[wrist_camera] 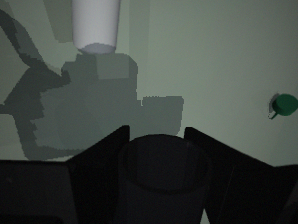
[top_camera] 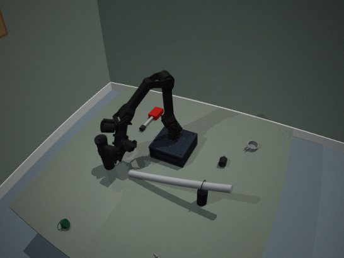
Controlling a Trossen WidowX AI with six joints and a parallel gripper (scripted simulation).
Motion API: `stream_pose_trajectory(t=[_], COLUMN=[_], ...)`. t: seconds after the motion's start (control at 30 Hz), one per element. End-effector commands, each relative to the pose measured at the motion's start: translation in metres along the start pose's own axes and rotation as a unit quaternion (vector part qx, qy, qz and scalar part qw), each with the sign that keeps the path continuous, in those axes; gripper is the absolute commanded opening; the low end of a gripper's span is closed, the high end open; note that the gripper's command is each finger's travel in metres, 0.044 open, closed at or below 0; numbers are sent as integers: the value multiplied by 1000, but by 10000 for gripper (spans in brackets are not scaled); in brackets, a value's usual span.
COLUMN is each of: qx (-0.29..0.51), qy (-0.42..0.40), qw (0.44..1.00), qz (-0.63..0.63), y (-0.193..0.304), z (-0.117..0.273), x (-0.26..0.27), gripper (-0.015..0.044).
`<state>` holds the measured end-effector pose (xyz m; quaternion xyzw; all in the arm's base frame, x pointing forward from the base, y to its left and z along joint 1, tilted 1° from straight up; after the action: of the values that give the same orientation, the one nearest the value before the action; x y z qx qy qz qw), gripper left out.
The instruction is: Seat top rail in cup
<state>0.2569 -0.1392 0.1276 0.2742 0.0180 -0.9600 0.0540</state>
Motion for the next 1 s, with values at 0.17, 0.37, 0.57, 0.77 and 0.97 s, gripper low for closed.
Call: stream_pose_trajectory(t=[0.17, 0.37, 0.57, 0.77, 0.97], qx=[2, 6, 3, 3, 3], qy=[0, 0, 0, 0, 0], qw=[1000, 1000, 1000, 1000, 1000], qz=[-1, -9, -4, -4, -4], y=[0, 0, 0, 0, 0], z=[0, -1, 0, 0, 0], x=[0, -2, -1, -1, -1], gripper=[0, 0, 0, 26, 184])
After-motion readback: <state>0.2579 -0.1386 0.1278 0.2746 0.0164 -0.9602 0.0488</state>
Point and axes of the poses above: the point midway between the two fingers, 35 mm back from their tips, its own z axis back along the fingers, its own x axis across the jaws, y = z × x, the point moved 9 cm from there along z, back along the fingers, and after that the axes turned 1 degree about -z, right-handed, at the moved point
